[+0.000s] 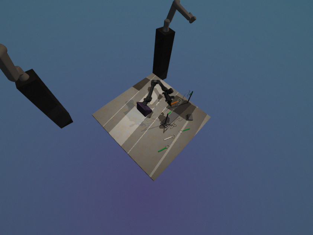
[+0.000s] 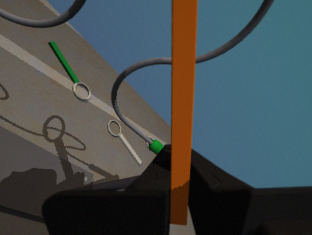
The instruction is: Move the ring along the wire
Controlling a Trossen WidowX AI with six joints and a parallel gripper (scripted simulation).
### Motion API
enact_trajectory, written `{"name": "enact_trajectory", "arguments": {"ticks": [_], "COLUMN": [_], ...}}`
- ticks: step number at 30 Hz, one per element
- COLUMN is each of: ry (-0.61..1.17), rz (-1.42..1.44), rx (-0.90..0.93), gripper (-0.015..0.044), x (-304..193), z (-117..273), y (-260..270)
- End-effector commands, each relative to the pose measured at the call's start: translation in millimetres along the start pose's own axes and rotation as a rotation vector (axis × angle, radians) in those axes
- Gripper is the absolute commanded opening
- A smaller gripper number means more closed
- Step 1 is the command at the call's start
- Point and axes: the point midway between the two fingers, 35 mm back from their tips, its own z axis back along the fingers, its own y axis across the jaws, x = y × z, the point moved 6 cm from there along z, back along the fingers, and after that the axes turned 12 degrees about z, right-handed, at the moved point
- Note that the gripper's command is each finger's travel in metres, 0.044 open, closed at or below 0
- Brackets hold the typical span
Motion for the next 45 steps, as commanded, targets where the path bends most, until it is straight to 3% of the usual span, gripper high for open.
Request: {"name": "enact_trajectory", "arguments": {"ticks": [1, 45], "ry": [-0.019, -0.248], "rz": [-0.105, -1.059], "rx": [0.057, 0.548], "gripper": [-0.015, -0.015], "x": [-1, 24], "z": [-1, 3], "y": [5, 41]}}
